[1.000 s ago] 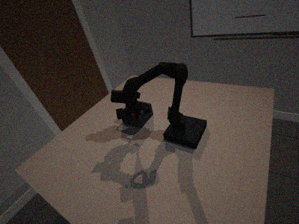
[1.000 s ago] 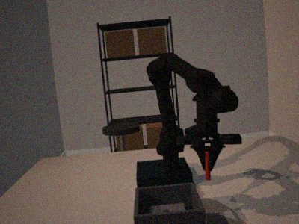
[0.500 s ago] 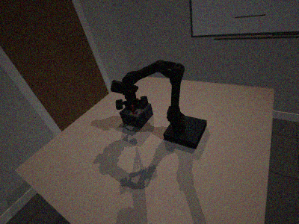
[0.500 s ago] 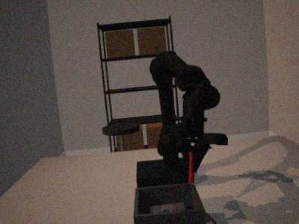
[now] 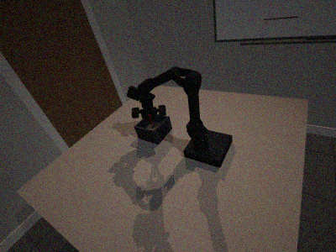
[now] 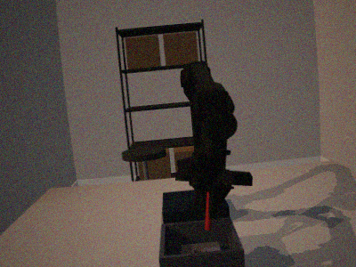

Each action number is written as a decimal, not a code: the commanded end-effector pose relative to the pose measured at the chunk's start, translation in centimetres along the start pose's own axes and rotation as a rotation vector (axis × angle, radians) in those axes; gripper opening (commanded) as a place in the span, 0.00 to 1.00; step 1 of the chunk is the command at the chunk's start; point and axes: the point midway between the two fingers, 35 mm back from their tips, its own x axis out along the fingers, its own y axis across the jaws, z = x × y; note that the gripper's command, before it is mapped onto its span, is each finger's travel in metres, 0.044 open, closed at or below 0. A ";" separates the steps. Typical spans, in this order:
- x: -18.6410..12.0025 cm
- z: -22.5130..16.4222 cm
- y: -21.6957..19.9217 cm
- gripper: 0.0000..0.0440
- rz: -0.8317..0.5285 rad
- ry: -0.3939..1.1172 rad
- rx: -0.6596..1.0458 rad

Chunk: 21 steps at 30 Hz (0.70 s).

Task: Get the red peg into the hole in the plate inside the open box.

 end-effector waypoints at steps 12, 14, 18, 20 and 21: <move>3.5 1.6 -0.1 0.01 -0.027 0.051 0.021; 4.2 1.6 -0.2 0.03 -0.038 0.060 0.016; 5.3 1.7 -0.4 0.21 -0.056 0.074 -0.002; 5.7 1.8 -0.5 0.30 -0.068 0.081 -0.017; 5.8 1.8 -0.6 0.31 -0.077 0.086 -0.026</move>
